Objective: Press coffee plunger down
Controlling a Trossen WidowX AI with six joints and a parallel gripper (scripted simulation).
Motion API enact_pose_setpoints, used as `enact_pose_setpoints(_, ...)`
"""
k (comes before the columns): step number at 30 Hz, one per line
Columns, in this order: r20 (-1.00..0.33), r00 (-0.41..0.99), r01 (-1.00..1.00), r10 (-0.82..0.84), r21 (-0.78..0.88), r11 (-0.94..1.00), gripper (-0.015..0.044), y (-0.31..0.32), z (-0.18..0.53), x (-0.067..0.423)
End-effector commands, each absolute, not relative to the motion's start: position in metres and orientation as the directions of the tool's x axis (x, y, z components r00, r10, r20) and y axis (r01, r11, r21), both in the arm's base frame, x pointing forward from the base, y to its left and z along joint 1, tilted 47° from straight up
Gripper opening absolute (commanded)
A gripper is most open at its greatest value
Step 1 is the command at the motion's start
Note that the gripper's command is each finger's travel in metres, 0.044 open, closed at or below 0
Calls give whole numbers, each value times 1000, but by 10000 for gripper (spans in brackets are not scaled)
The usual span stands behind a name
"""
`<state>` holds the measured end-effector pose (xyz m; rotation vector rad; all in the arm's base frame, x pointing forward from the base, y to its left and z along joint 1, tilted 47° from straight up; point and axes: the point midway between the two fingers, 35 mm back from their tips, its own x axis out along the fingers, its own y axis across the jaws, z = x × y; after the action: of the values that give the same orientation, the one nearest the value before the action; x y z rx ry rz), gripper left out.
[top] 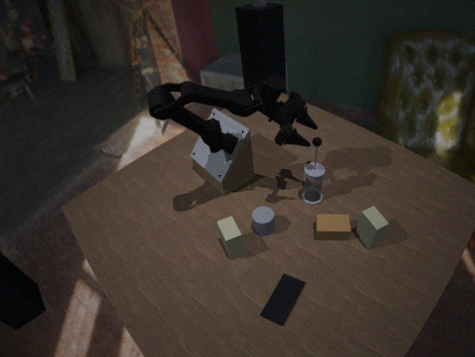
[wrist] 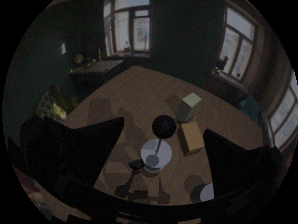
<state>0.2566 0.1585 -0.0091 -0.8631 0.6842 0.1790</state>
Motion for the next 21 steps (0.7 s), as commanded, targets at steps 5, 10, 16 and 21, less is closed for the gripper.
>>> enact_pose_setpoints(5,-625,770,-416,-127,-643,643,440,154,-20,266)
enact_pose_setpoints(10,-624,771,-415,-127,-644,643,440,153,-25,272)
enact_pose_setpoints(16,-623,772,-414,-127,-644,643,361,152,-26,273)
enact_pose_setpoints(21,-623,772,-414,-127,-644,643,230,152,-26,273)
